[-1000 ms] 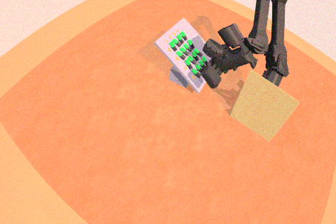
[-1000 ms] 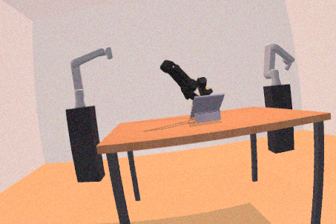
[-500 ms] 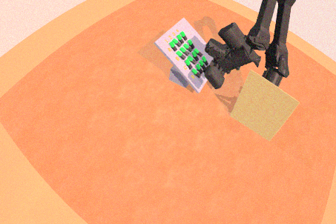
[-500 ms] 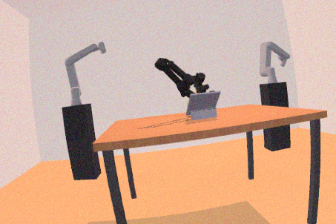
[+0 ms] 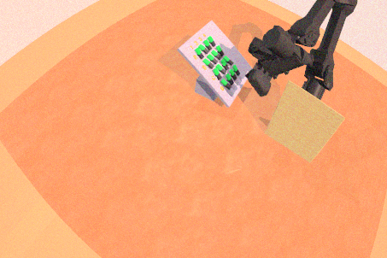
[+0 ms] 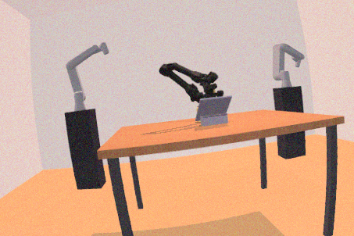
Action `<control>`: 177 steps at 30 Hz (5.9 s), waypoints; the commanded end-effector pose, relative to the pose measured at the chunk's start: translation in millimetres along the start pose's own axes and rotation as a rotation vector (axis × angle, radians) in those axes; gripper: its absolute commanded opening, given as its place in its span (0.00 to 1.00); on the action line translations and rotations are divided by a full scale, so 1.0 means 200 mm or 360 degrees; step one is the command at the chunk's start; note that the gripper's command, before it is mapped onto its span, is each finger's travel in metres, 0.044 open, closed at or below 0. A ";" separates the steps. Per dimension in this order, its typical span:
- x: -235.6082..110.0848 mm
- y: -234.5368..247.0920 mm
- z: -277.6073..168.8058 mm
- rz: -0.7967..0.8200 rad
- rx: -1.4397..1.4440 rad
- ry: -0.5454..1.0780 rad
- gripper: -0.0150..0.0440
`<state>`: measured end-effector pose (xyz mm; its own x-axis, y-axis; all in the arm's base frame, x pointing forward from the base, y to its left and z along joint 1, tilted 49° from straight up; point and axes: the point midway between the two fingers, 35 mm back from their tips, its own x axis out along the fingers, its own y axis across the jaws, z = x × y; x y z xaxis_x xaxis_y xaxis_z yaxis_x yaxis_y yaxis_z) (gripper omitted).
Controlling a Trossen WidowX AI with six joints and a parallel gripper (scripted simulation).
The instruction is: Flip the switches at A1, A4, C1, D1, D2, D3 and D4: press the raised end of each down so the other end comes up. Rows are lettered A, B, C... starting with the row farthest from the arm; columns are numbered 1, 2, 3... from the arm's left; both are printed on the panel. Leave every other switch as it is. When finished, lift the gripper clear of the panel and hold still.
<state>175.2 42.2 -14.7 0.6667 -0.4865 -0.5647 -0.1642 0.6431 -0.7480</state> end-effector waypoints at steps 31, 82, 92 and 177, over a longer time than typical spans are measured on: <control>0.23 -0.15 0.11 -0.0019 0.0010 0.0033 0.25; 0.30 -0.15 0.10 -0.0019 0.0010 0.0033 0.25; 0.30 -0.15 0.10 -0.0019 0.0010 0.0033 0.25; 0.28 -0.28 0.10 -0.0020 0.0009 0.0034 0.25</control>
<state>237.0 -9.3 2.8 0.6523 -0.5102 -0.5604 -0.1475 0.6398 -0.7542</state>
